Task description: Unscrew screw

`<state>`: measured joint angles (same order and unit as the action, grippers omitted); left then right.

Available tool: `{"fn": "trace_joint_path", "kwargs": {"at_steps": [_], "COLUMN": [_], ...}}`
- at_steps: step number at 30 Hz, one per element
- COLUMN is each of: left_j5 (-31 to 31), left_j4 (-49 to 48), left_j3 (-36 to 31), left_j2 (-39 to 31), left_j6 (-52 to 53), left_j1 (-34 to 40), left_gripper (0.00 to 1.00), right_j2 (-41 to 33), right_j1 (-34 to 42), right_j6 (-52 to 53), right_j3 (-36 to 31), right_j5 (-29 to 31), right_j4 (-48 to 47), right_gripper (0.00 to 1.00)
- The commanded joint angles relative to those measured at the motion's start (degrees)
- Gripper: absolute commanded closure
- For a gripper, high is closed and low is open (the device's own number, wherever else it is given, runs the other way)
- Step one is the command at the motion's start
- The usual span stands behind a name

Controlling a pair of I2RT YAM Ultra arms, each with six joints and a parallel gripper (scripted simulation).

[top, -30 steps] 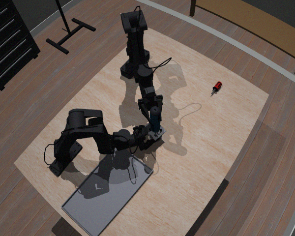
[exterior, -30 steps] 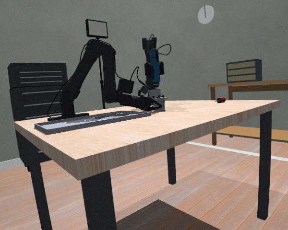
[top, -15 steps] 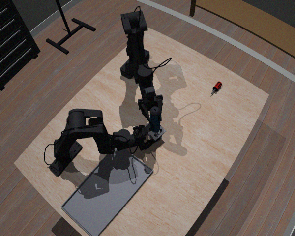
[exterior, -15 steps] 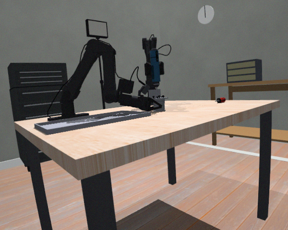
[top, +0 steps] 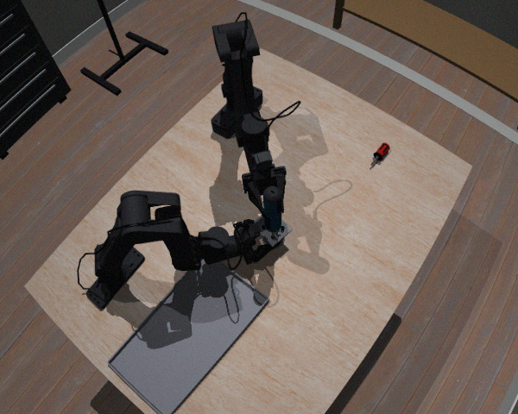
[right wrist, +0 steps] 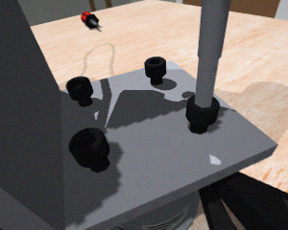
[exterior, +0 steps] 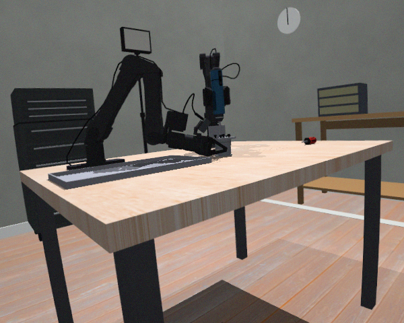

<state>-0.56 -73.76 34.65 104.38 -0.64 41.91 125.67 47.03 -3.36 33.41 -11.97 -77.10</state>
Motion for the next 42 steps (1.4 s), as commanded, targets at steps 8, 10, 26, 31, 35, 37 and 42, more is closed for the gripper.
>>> {"fn": "trace_joint_path", "kwargs": {"at_steps": [8,10,26,31,35,37,42], "left_j5": [-0.22,-0.22,-0.21,-0.20,-0.20,-0.20,-0.19], "left_j4": [-2.30,-2.62,-3.18,-2.00,-1.85,-1.84,-1.41], "left_j3": [1.67,1.66,1.75,1.91,1.97,1.97,2.05], "left_j2": [0.87,0.58,-1.23,-2.04,-2.60,-2.61,-3.08], "left_j6": [0.07,0.07,0.04,0.03,0.03,0.03,0.03], "left_j1": [-0.53,-0.53,-0.52,-0.51,-0.51,-0.51,-0.50], "left_gripper": [0.58,0.58,0.58,0.58,0.58,0.58,0.58], "right_j2": [-0.28,-0.28,-0.28,-0.28,-0.28,-0.28,-0.28], "right_j1": [0.12,0.12,0.12,0.12,0.12,0.12,0.12], "right_j6": [0.21,0.21,0.21,0.21,0.21,0.21,0.21], "right_j3": [0.37,0.37,0.37,0.37,0.37,0.37,0.37], "right_j5": [0.27,0.27,0.27,0.27,0.27,0.27,0.27], "right_j4": [0.56,0.56,0.56,0.56,0.56,0.56,0.56], "right_gripper": [0.41,0.41,0.41,0.41,0.41,0.41,0.41]}}
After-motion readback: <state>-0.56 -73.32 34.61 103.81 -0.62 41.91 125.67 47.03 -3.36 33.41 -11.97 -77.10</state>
